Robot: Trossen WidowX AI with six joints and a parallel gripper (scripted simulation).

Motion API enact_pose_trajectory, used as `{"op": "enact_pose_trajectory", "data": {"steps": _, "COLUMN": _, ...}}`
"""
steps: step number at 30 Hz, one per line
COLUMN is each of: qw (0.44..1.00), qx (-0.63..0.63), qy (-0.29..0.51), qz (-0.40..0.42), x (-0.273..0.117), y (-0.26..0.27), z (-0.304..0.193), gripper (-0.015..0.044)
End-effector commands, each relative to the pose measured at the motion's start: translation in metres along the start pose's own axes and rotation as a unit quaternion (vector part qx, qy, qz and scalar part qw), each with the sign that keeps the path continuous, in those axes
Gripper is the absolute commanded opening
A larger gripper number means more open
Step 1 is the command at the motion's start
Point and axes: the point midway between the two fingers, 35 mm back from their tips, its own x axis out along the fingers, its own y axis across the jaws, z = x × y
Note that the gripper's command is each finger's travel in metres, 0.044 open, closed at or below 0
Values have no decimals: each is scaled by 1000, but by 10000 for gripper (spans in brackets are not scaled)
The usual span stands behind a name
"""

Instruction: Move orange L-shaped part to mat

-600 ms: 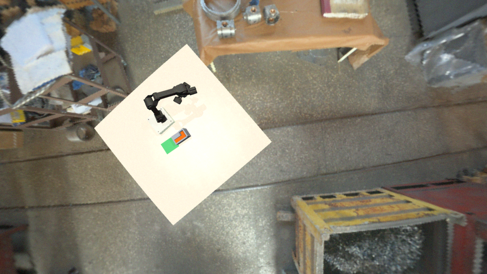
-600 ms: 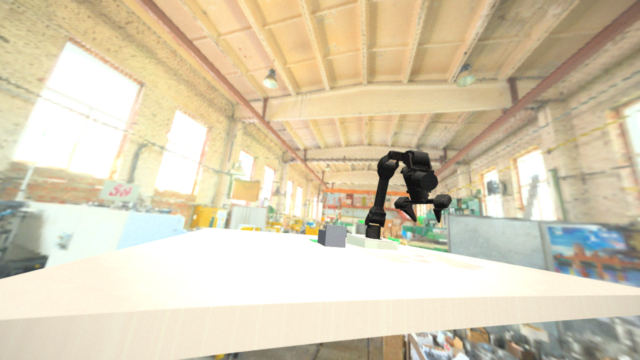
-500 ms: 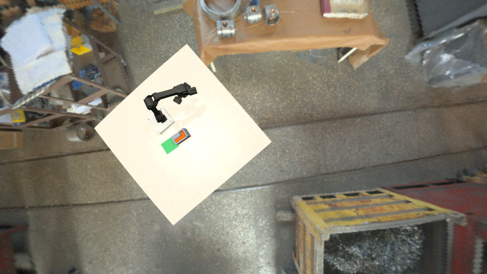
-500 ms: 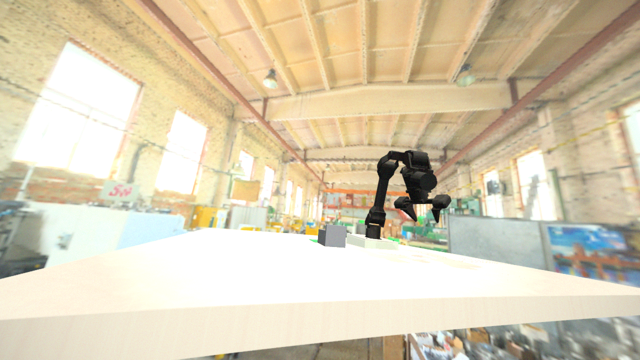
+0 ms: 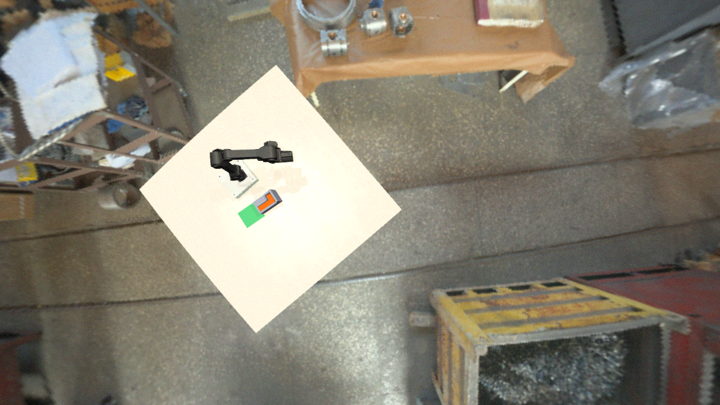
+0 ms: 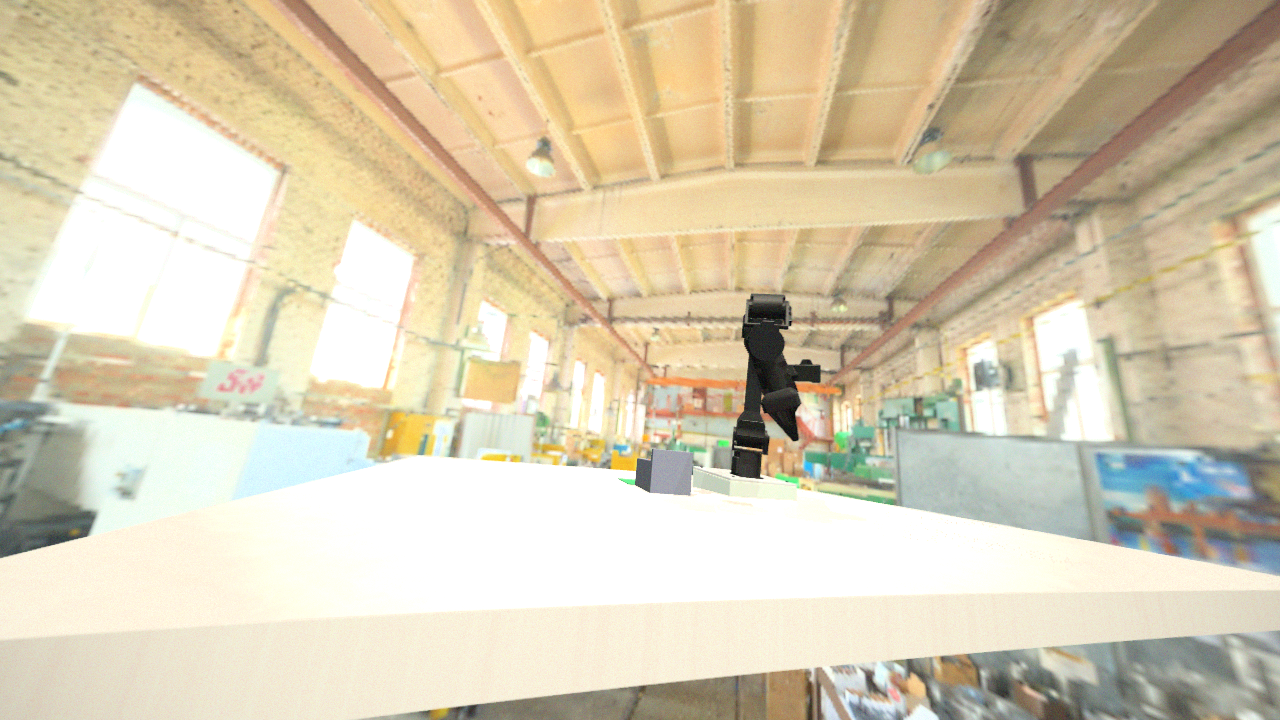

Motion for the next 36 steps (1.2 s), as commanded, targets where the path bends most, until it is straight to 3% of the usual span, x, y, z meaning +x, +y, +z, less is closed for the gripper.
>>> {"op": "enact_pose_trajectory", "data": {"steps": 1, "qw": 941, "qx": 331, "qy": 9, "qz": -70, "x": -25, "y": -4, "z": -68, "gripper": 180}}
{"op": "enact_pose_trajectory", "data": {"steps": 6, "qw": 860, "qx": 499, "qy": 1, "qz": -106, "x": -39, "y": -1, "z": -103, "gripper": 180}}
{"op": "enact_pose_trajectory", "data": {"steps": 12, "qw": 723, "qx": 676, "qy": -19, "qz": -144, "x": -53, "y": 10, "z": -144, "gripper": 180}}
{"op": "enact_pose_trajectory", "data": {"steps": 25, "qw": 316, "qx": 923, "qy": -85, "qz": -201, "x": -78, "y": 52, "z": -225, "gripper": 180}}
{"op": "enact_pose_trajectory", "data": {"steps": 27, "qw": 294, "qx": 930, "qy": -89, "qz": -203, "x": -78, "y": 55, "z": -228, "gripper": 180}}
{"op": "enact_pose_trajectory", "data": {"steps": 36, "qw": 294, "qx": 930, "qy": -89, "qz": -203, "x": -78, "y": 55, "z": -228, "gripper": 180}}
